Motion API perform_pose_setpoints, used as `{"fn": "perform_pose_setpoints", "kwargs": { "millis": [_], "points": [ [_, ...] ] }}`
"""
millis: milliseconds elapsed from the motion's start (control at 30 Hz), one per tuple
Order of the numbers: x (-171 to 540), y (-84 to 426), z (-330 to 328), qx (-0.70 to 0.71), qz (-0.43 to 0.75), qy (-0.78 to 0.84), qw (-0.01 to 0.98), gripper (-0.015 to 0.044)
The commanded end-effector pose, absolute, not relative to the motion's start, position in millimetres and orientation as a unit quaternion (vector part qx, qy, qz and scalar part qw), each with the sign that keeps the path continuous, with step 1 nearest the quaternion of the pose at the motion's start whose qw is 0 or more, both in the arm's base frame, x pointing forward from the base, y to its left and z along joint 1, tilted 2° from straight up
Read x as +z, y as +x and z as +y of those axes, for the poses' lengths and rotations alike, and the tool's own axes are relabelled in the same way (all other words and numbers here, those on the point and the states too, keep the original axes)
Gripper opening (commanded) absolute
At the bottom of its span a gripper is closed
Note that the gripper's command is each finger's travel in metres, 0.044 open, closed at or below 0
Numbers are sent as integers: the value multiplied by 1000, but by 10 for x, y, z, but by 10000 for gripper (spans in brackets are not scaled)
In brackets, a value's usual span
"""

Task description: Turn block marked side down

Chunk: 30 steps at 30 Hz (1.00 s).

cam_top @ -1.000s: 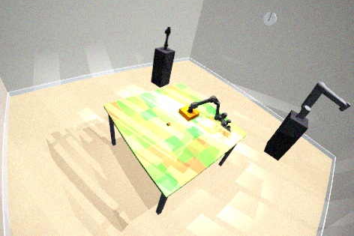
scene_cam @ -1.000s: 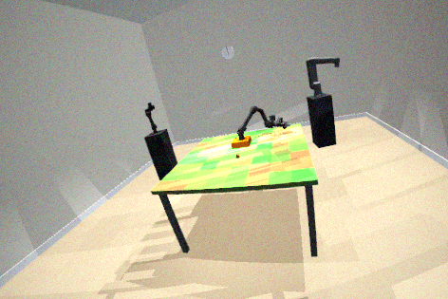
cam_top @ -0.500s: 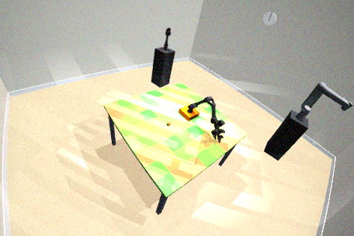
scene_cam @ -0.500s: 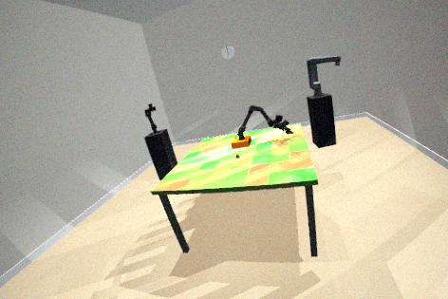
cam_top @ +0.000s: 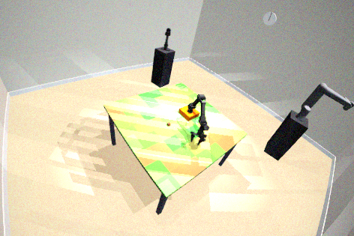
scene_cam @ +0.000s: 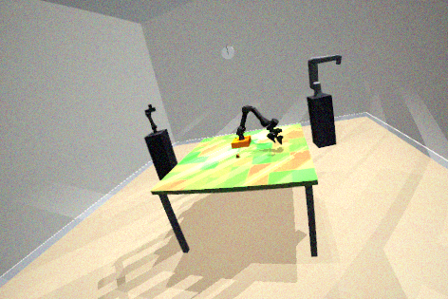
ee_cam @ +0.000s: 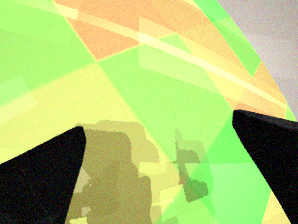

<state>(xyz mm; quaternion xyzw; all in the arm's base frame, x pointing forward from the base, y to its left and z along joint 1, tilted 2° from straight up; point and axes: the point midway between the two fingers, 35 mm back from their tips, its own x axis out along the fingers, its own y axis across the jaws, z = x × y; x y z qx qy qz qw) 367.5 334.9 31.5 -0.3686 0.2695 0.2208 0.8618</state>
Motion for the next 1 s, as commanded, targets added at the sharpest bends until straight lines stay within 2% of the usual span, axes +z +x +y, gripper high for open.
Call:
{"fn": "perform_pose_setpoints", "kwargs": {
  "millis": [0,167,367,700,967],
  "points": [
    [368,4007,2715,180,341,-333,861,440],
    [358,4178,1907,127,440,-269,847,440],
    [397,4140,1141,69,529,-180,827,440],
    [617,3541,-284,-54,684,18,727,440],
    [682,3354,-497,-73,703,57,705,440]
  ]
}}
